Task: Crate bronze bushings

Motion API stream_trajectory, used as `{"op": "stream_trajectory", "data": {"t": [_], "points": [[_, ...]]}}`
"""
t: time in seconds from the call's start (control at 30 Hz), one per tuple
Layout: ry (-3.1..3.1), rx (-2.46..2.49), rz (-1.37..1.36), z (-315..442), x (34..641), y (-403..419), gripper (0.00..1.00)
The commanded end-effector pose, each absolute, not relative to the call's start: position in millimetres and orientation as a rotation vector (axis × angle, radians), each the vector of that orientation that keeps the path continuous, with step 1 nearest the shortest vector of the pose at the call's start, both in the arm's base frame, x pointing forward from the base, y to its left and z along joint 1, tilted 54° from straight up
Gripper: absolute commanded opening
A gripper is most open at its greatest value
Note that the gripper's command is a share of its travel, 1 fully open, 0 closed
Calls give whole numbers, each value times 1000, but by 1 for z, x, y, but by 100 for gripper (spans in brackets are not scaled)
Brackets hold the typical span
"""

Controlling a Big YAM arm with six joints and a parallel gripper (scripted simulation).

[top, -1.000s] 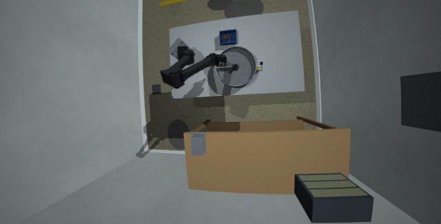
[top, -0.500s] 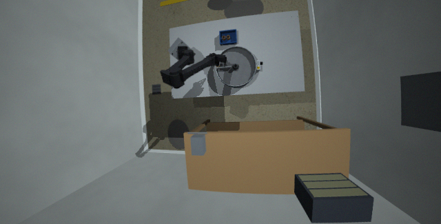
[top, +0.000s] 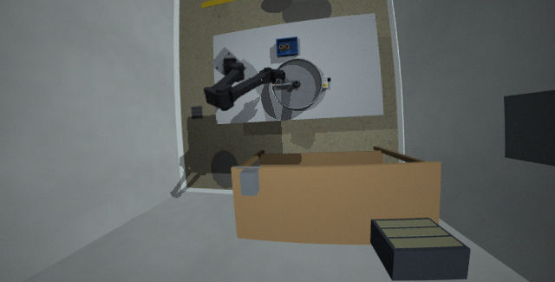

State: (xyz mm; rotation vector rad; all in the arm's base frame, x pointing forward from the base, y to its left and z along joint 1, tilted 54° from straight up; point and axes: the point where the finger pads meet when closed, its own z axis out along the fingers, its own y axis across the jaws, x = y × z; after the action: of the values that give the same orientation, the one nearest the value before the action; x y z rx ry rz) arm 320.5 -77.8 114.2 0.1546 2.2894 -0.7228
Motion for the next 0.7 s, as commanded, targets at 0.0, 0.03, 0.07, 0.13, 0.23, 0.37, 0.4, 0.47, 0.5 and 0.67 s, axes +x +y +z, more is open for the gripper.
{"op": "stream_trajectory", "data": {"t": [0.0, 0.03, 0.07, 0.13, 0.23, 0.37, 0.4, 0.47, 0.5, 0.67], "points": [[2295, 144, -744, 106, 328, -88, 14], [2293, 144, -743, 106, 329, -88, 14], [2293, 144, -743, 105, 329, -89, 14], [2265, 125, -724, 114, 332, -80, 14], [2260, 138, -728, 117, 333, -83, 14], [2277, 133, -733, 111, 333, -84, 14], [2277, 133, -733, 111, 333, -84, 14], [2277, 133, -733, 111, 333, -84, 14], [2277, 133, -733, 111, 333, -84, 14], [2277, 133, -733, 111, 333, -84, 14]]}}
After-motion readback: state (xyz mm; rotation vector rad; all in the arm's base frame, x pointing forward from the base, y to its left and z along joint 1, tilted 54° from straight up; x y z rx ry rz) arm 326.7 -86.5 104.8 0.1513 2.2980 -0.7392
